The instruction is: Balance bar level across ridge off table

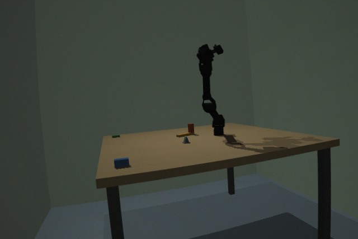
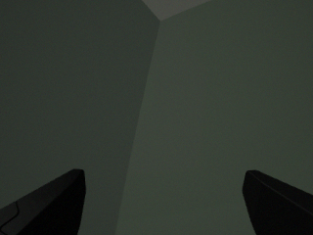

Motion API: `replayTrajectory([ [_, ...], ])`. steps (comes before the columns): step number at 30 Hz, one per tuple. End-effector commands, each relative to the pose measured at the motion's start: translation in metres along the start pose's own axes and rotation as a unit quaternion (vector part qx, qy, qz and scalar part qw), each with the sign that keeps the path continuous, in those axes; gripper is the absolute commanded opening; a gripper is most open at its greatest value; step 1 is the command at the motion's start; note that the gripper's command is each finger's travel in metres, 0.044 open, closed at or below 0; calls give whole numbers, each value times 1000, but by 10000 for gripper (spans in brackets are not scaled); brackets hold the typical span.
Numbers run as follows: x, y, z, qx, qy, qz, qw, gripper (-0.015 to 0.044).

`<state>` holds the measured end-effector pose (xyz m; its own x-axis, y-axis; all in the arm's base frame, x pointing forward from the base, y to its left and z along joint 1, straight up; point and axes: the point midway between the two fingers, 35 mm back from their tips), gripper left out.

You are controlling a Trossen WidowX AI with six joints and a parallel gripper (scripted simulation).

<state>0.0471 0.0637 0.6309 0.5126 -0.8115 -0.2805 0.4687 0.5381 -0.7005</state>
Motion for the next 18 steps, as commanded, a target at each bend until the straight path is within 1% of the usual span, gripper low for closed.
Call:
replayTrajectory([
  [1, 12, -24, -29, 35, -3, 49, 998, 315],
  [8, 38, -51, -69, 79, -5, 124, 989, 315],
  [18, 90, -73, -122, 132, 3, 243, 961, 315],
])
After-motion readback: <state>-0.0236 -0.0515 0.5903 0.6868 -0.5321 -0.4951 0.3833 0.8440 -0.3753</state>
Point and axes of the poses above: the point midway between the two fingers, 35 mm back from their tips, its own y axis back along the fingers, its own x axis across the jaws, z = x × y, and after that the axes turned 10 degrees about y, right-handed
